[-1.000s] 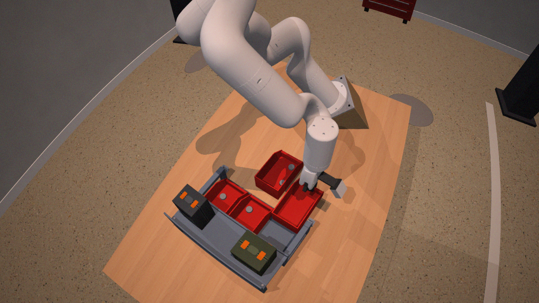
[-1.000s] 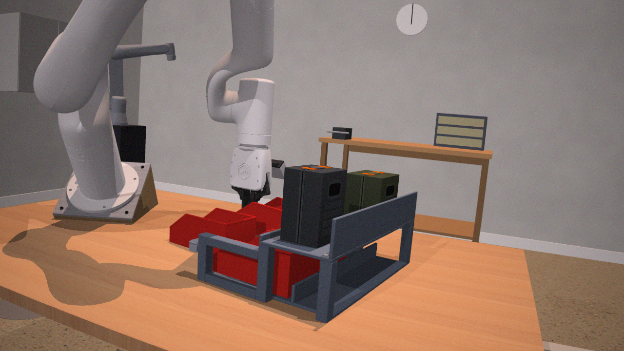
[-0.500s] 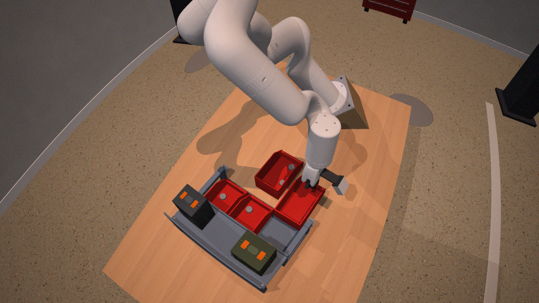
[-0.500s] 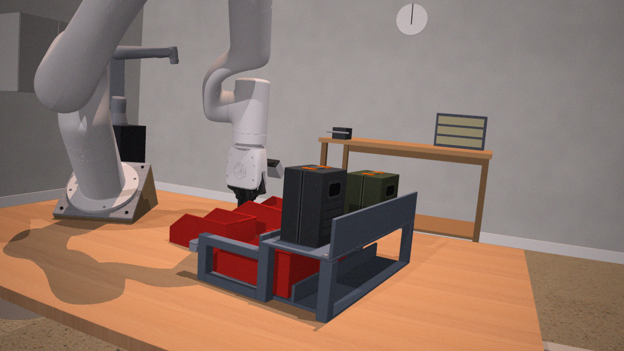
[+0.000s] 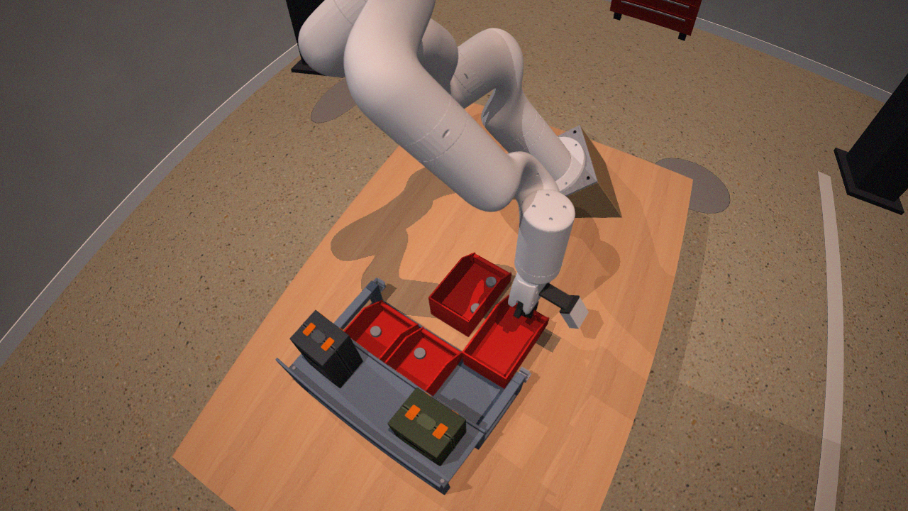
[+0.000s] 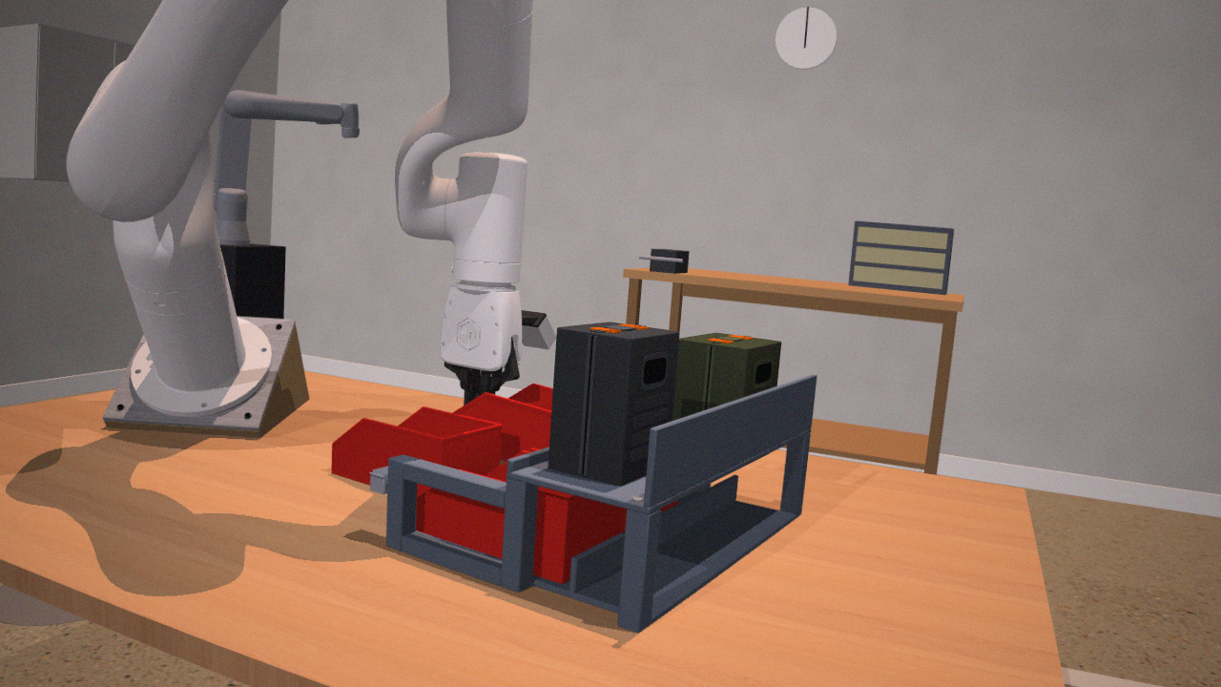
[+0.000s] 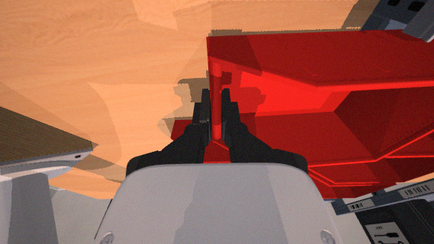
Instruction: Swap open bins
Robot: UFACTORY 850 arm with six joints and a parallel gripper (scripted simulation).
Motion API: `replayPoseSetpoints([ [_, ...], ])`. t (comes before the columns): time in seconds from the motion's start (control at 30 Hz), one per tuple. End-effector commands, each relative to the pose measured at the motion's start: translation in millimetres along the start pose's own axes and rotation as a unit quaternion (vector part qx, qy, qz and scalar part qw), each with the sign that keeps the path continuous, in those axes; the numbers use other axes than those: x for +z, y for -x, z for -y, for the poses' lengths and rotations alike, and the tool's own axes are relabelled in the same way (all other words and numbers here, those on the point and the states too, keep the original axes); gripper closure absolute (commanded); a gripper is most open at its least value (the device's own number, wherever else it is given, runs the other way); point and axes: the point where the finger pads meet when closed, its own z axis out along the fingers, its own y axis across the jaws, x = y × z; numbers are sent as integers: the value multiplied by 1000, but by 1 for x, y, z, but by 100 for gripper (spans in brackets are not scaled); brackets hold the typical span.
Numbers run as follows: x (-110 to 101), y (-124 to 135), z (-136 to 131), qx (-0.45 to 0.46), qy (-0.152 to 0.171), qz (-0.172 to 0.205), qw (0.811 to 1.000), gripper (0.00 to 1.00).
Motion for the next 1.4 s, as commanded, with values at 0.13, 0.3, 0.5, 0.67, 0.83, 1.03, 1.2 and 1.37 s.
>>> replayPoseSetpoints([
  [0.13,0,0,0,0,0,0,1000,100],
  [0.3,0,0,0,0,0,0,1000,100],
  [0.5,0,0,4,0,0,0,1000,100],
  [0.67,0,0,8,0,0,0,1000,100],
  [0.83,0,0,15,0,0,0,1000,100],
  [1.03,0,0,24,0,0,0,1000,100],
  [1.2,0,0,28,0,0,0,1000,100],
  [1.37,0,0,33,0,0,0,1000,100],
])
